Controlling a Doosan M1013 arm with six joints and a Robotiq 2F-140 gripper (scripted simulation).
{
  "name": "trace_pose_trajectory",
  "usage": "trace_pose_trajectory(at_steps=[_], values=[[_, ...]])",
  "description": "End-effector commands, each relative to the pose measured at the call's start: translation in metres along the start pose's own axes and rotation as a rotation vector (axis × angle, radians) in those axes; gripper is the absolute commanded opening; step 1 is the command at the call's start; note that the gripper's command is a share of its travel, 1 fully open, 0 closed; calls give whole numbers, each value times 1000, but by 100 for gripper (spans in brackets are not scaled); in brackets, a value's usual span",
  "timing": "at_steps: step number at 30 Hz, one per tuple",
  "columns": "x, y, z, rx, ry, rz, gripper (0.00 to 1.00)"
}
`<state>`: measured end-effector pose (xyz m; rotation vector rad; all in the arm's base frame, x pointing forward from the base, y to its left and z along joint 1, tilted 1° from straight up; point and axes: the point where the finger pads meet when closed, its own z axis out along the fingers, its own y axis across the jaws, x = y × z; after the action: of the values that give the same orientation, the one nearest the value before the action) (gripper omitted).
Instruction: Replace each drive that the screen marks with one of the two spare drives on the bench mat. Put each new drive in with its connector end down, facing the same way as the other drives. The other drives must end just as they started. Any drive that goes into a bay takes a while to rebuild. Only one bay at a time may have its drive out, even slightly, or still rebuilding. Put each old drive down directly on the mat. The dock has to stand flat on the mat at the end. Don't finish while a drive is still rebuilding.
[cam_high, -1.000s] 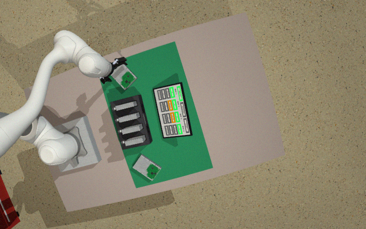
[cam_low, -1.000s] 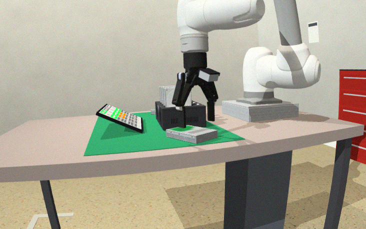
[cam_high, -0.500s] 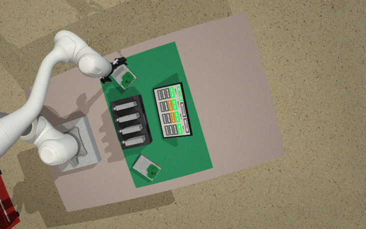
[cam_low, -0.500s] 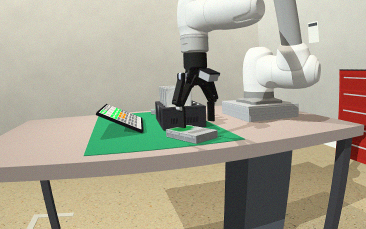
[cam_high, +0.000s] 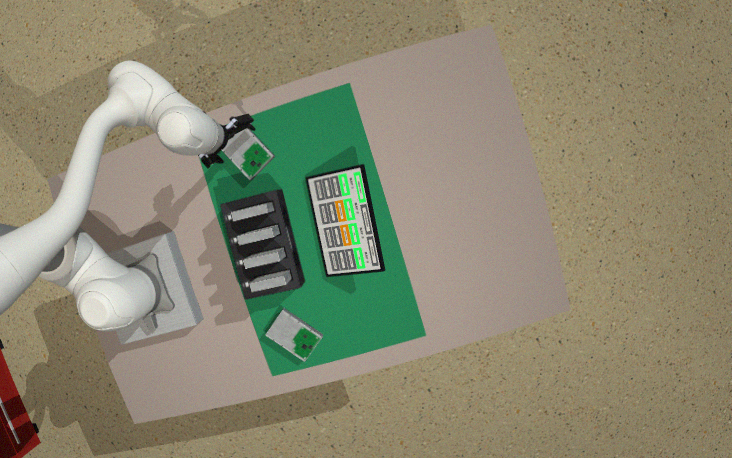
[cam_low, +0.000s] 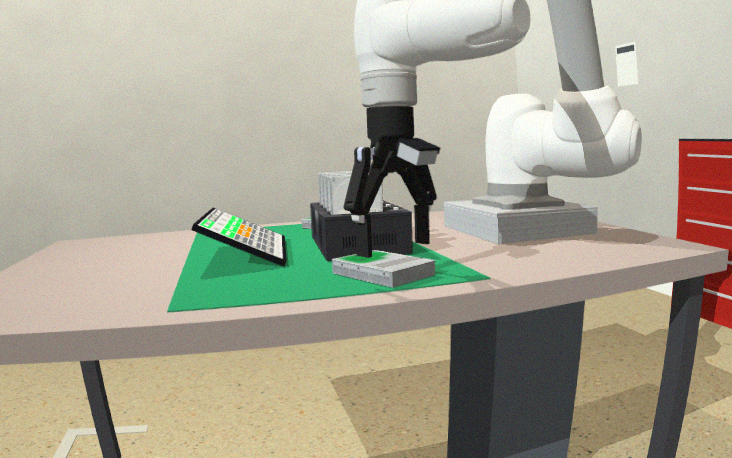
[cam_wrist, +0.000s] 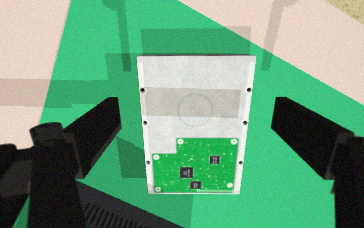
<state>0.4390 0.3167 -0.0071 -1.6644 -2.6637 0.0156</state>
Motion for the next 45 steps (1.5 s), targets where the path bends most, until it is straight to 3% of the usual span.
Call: trace_pose_trajectory(at_steps=[1, 45], values=[[0, 0, 1, -1, 0, 0, 89], [0, 0, 38, -1, 0, 0, 89]])
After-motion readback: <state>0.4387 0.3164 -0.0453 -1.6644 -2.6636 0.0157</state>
